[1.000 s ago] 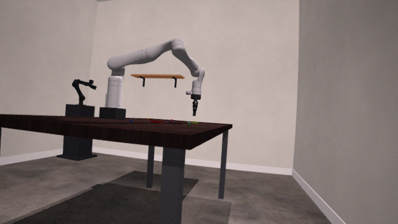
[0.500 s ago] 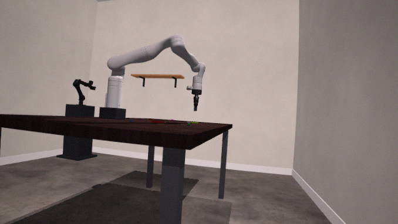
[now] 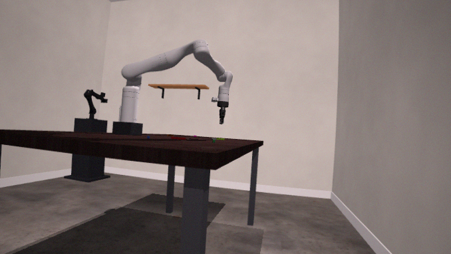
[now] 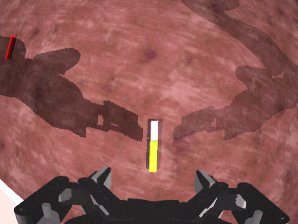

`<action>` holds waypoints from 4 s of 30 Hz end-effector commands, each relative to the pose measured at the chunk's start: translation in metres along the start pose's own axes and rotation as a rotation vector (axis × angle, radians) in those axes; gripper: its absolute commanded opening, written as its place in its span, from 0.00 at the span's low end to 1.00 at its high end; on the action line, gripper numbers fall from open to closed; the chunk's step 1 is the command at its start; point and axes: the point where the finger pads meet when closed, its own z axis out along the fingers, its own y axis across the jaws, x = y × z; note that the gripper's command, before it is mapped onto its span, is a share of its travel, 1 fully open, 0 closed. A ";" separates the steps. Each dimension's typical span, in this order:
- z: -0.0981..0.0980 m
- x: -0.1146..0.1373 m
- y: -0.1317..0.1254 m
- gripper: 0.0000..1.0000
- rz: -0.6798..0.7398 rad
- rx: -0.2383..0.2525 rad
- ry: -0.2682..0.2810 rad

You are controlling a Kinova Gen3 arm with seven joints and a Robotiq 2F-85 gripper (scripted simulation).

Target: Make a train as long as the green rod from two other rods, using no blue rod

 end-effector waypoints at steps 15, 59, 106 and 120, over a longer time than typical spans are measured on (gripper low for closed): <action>-0.021 0.000 0.000 1.00 0.000 0.000 -0.002; -0.090 0.000 0.000 1.00 0.000 0.000 -0.002; -0.090 0.000 0.000 1.00 0.000 0.000 -0.002; -0.090 0.000 0.000 1.00 0.000 0.000 -0.002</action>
